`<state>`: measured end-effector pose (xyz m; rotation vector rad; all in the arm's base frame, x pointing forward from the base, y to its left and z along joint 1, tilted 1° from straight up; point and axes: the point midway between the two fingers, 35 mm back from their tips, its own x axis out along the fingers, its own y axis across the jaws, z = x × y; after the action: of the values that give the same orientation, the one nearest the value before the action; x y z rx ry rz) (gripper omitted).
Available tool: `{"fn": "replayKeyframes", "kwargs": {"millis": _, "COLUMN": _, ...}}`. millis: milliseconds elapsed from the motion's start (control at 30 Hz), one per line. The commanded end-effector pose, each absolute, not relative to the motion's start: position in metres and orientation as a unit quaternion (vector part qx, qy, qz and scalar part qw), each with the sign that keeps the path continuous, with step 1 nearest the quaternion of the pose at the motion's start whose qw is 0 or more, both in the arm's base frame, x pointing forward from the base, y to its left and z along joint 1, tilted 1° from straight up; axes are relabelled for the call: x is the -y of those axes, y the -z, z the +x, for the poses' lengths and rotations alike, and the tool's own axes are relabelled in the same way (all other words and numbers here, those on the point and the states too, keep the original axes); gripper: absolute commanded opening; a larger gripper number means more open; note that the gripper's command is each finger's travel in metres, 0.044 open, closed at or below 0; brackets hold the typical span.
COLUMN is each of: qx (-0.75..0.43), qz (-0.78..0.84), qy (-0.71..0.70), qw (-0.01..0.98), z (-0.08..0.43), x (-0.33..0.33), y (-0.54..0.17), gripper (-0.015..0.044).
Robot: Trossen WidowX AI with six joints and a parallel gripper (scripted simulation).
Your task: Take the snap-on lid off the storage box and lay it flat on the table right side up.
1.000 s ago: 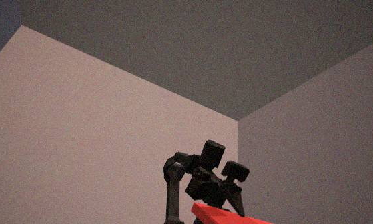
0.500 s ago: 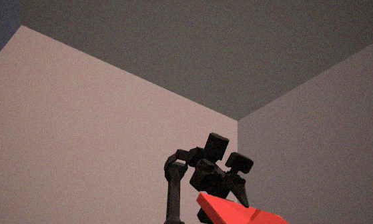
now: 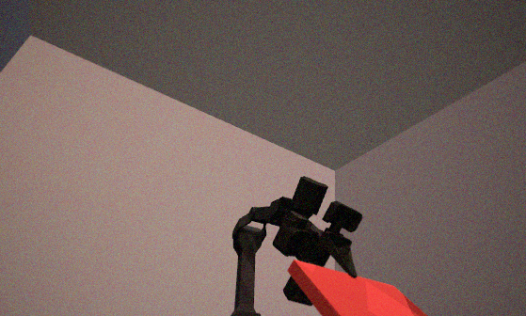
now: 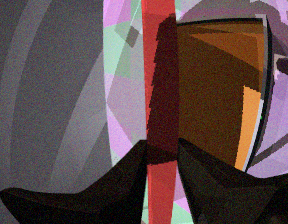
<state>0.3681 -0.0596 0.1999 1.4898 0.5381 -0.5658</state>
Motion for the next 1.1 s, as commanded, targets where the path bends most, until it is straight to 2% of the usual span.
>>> {"fn": "replayKeyframes", "kwargs": {"millis": 0, "qx": -0.235, "qz": 0.662, "qy": 0.246, "qw": 0.668, "z": 0.373, "x": 0.059, "y": -0.209, "gripper": 0.0}}
{"fn": "replayKeyframes", "kwargs": {"millis": 1067, "qx": -0.235, "qz": 0.662, "qy": 0.246, "qw": 0.668, "z": 0.375, "x": 0.058, "y": -0.25, "gripper": 0.0}}
